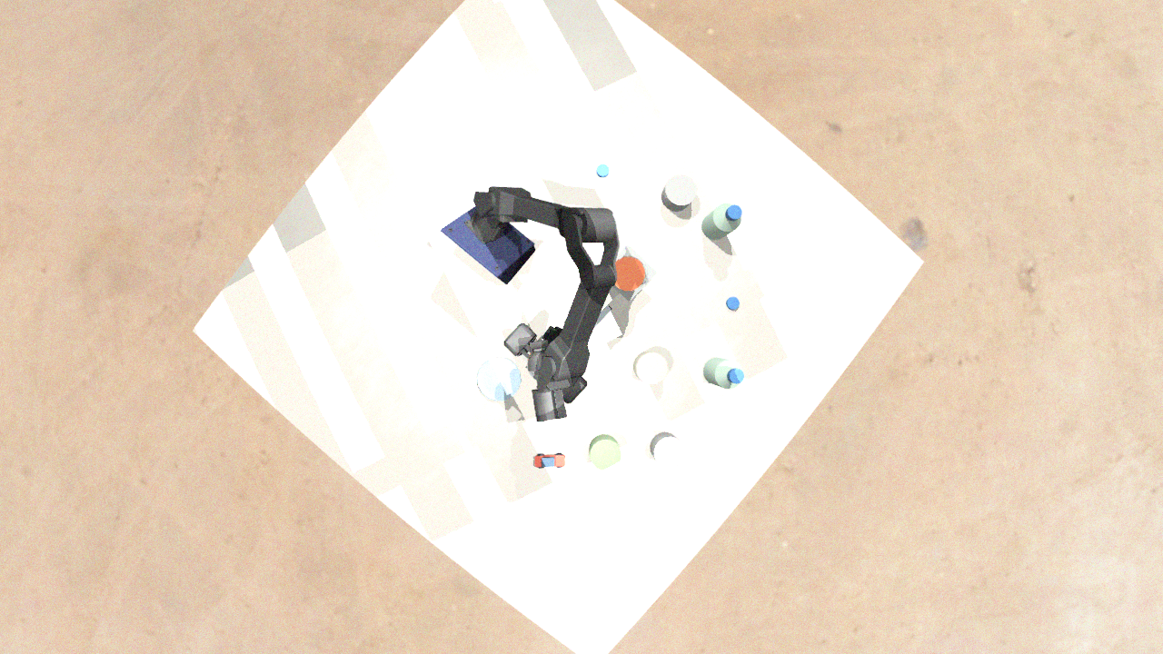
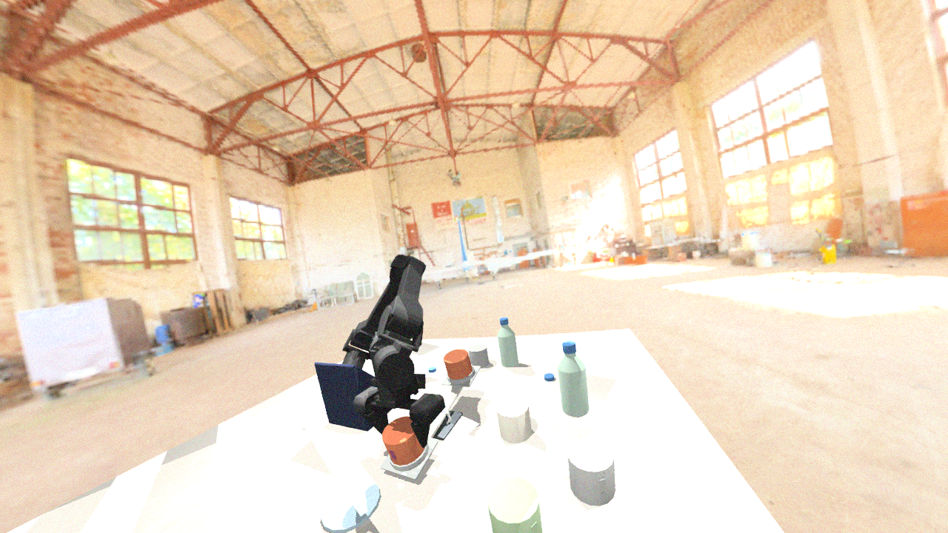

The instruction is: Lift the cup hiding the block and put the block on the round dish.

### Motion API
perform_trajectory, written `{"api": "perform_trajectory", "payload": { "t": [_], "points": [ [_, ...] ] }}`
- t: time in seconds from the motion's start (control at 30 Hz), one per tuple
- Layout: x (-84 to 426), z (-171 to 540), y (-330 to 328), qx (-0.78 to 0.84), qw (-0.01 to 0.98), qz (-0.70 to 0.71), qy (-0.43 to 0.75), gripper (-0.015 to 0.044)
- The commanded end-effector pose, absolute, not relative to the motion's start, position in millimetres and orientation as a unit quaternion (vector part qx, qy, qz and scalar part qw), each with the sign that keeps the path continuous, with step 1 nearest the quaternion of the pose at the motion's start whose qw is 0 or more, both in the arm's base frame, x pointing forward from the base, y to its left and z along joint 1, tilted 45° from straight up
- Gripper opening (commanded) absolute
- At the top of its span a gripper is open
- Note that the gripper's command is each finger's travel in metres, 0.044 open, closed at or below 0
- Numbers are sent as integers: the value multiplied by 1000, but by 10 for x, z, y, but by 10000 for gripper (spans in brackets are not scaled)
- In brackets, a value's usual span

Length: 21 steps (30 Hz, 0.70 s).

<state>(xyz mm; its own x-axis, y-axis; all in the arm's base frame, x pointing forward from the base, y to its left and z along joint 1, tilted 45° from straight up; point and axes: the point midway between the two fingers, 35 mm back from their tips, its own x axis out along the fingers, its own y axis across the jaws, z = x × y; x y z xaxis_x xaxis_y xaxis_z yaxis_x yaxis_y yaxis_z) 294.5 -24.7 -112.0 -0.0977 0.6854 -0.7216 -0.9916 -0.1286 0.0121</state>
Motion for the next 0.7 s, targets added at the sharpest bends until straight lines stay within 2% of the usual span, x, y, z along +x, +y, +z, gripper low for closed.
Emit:
{"api": "perform_trajectory", "payload": {
  "t": [0.0, 0.17, 0.67],
  "points": [
    [2890, -1186, -168, -283, 604, 696, 265, 440],
    [2882, -1212, -140, -283, 604, 696, 265, 440],
    [2882, -1212, -140, -283, 604, 696, 265, 340]
  ]
}}
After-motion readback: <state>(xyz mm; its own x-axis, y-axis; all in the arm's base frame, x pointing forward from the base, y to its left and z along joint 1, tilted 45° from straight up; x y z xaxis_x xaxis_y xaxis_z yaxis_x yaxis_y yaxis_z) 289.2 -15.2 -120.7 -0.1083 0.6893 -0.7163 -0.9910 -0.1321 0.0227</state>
